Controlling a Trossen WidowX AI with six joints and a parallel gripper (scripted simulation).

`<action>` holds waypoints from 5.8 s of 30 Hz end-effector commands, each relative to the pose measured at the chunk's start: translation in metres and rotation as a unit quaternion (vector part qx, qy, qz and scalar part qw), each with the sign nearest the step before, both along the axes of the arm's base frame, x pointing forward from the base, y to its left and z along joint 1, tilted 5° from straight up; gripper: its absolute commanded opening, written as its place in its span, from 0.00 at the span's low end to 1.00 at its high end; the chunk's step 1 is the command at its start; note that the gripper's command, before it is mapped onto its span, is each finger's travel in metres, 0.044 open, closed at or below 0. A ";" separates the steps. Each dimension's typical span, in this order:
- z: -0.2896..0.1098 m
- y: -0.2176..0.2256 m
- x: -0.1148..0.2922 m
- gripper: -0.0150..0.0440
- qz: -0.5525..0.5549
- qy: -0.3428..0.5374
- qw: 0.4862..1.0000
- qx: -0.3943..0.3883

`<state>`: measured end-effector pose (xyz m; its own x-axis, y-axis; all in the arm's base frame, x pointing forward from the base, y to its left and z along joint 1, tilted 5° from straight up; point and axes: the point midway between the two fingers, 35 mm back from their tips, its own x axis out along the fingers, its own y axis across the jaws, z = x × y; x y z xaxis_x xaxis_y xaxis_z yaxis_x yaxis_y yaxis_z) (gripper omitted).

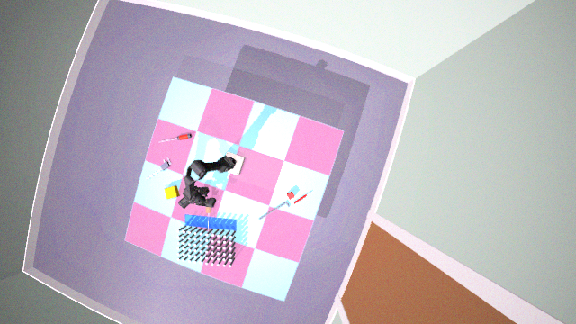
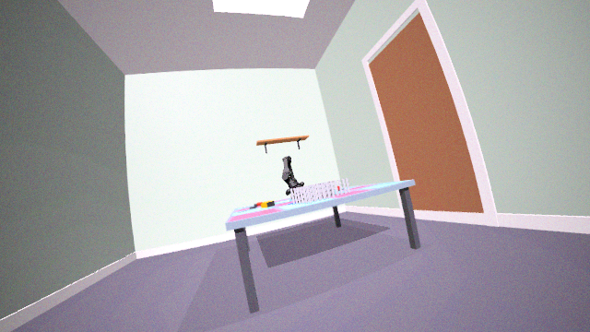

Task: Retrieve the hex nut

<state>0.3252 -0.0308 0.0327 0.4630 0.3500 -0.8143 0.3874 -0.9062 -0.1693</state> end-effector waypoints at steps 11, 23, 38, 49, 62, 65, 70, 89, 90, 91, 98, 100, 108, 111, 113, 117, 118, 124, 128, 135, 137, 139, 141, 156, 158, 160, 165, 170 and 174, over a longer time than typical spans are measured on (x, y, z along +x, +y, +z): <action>0.001 0.005 0.015 0.25 -0.001 -0.002 1.000 -0.001; 0.001 0.009 0.024 0.25 -0.001 -0.003 1.000 -0.001; 0.002 0.014 0.036 0.25 -0.001 -0.004 1.000 -0.001; 0.002 0.018 0.044 0.25 -0.001 -0.004 1.000 -0.001; 0.002 0.022 0.054 0.25 -0.001 -0.005 1.000 -0.001; 0.002 0.022 0.056 0.25 -0.001 -0.005 1.000 -0.001; 0.002 0.024 0.059 0.25 -0.001 -0.006 1.000 -0.001; 0.003 0.030 0.072 0.25 -0.002 -0.007 1.000 -0.001; 0.003 0.030 0.073 0.25 -0.002 -0.007 1.000 -0.001; 0.003 0.030 0.073 0.25 -0.002 -0.007 1.000 -0.001; 0.003 0.032 0.078 0.25 -0.002 -0.007 1.000 -0.001; 0.003 0.033 0.079 0.25 -0.002 -0.007 1.000 -0.001; 0.003 0.036 0.085 0.25 -0.002 -0.008 1.000 -0.001; 0.003 0.037 0.087 0.25 -0.002 -0.008 1.000 -0.001; 0.004 0.037 0.088 0.25 -0.002 -0.008 1.000 -0.001; 0.003 0.038 0.089 0.25 -0.002 -0.009 1.000 -0.001; 0.003 0.038 0.089 0.25 -0.002 -0.009 1.000 -0.001; 0.000 0.038 0.089 0.25 -0.002 -0.009 1.000 -0.001; -0.005 0.037 0.089 0.25 -0.002 -0.009 1.000 -0.001; -0.006 0.037 0.088 0.25 -0.002 -0.009 1.000 -0.001; -0.006 0.037 0.087 0.25 -0.002 -0.009 1.000 -0.001; -0.006 0.037 0.086 0.25 -0.002 -0.009 1.000 -0.002; -0.006 0.036 0.085 0.25 -0.002 -0.009 1.000 -0.002; -0.004 0.033 0.075 0.25 -0.001 -0.009 1.000 -0.002; -0.004 0.033 0.074 0.25 -0.001 -0.009 1.000 -0.002; -0.003 0.032 0.072 0.25 -0.001 -0.009 1.000 -0.002; -0.003 0.031 0.069 0.25 0.000 -0.009 1.000 -0.002; -0.003 0.030 0.066 0.25 0.000 -0.008 1.000 -0.002; -0.003 0.029 0.063 0.25 0.000 -0.008 1.000 -0.002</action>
<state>0.3888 -0.0022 0.0232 0.4634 0.3393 -0.8186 0.3799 -0.9106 -0.1624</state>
